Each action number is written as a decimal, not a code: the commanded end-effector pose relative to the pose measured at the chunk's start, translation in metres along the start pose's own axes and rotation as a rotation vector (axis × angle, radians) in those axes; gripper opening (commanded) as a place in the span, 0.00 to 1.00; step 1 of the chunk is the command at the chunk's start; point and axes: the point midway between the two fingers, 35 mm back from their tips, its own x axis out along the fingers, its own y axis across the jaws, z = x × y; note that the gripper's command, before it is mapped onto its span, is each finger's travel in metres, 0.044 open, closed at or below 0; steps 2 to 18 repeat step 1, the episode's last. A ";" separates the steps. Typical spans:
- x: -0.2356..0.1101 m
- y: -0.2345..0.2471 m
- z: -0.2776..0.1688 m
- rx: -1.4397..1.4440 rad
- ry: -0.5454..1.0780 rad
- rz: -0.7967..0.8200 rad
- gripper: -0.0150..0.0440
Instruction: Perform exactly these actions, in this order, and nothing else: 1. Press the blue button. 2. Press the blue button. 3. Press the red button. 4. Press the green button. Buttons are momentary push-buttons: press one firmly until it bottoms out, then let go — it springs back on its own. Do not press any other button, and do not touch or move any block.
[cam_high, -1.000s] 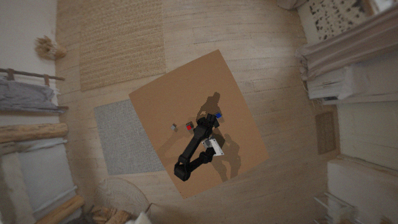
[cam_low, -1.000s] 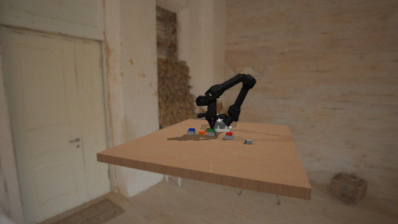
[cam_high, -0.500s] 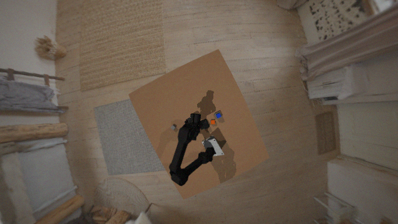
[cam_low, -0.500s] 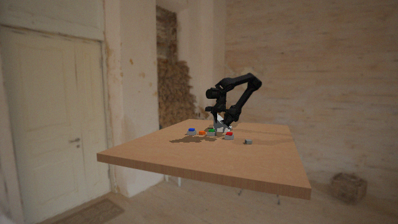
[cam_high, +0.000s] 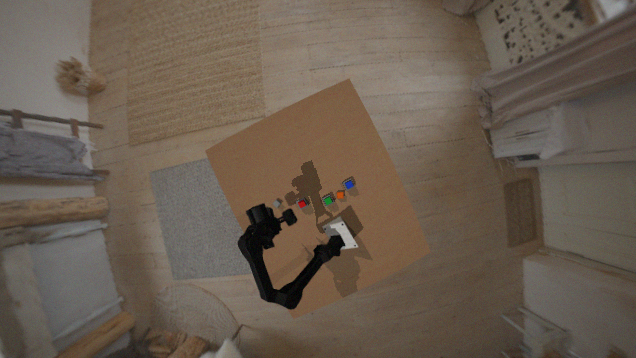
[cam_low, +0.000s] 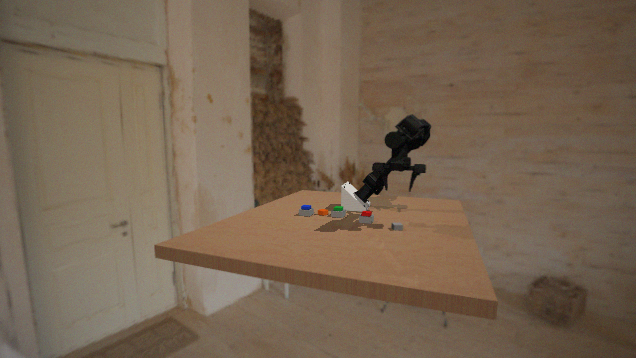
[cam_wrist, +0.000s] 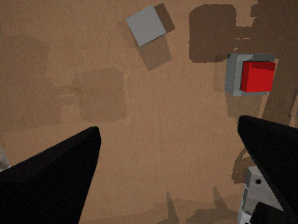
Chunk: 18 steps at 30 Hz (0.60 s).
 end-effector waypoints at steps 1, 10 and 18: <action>-0.001 0.006 -0.003 0.010 0.005 0.007 0.93; -0.001 0.006 -0.003 0.010 0.005 0.007 0.93; -0.001 0.006 -0.003 0.010 0.005 0.007 0.93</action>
